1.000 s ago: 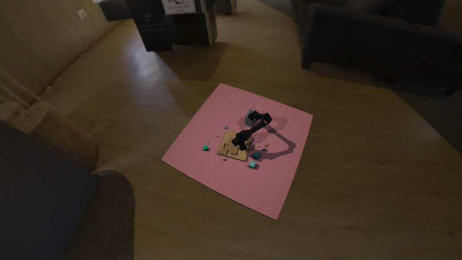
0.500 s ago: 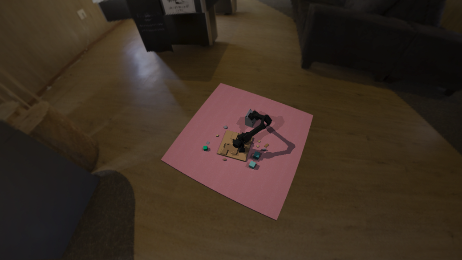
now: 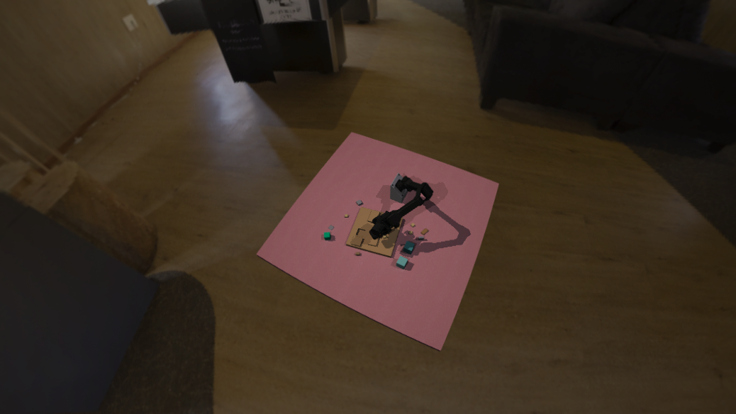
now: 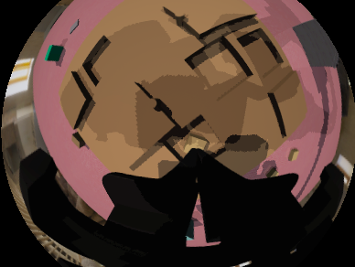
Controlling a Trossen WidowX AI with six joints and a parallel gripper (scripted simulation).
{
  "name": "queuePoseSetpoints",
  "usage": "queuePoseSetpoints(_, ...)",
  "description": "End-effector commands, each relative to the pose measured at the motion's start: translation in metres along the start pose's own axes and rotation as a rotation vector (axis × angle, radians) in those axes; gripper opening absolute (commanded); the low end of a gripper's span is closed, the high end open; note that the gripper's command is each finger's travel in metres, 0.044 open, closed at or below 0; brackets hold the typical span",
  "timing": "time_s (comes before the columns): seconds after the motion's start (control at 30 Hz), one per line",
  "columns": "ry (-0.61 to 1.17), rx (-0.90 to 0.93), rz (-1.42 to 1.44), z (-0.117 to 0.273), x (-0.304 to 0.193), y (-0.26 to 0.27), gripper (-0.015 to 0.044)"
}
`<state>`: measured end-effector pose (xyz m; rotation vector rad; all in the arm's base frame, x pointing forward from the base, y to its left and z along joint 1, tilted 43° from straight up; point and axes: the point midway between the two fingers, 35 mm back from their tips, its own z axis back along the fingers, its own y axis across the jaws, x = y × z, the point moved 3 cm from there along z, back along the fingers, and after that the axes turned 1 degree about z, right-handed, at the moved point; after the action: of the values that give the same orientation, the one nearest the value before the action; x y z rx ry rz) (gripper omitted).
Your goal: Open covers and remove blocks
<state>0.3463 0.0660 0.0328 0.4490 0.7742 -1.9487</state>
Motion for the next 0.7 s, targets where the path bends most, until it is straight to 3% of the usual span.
queuePoseSetpoints(0.0, 0.001, -0.004, -0.268, -0.002, -0.001, -0.001, 0.0000)
queuePoseSetpoints(0.17, 0.001, -0.004, -0.268, -0.002, -0.001, -0.001, 0.0000)
queuePoseSetpoints(0.37, -0.001, -0.001, -0.254, 0.027, -0.001, 0.001, 0.0144)
queuePoseSetpoints(0.5, -0.001, -0.002, -0.268, 0.048, -0.001, 0.000, 0.0144)
queuePoseSetpoints(0.67, -0.001, -0.002, -0.269, 0.046, 0.000, -0.001, 0.0144)
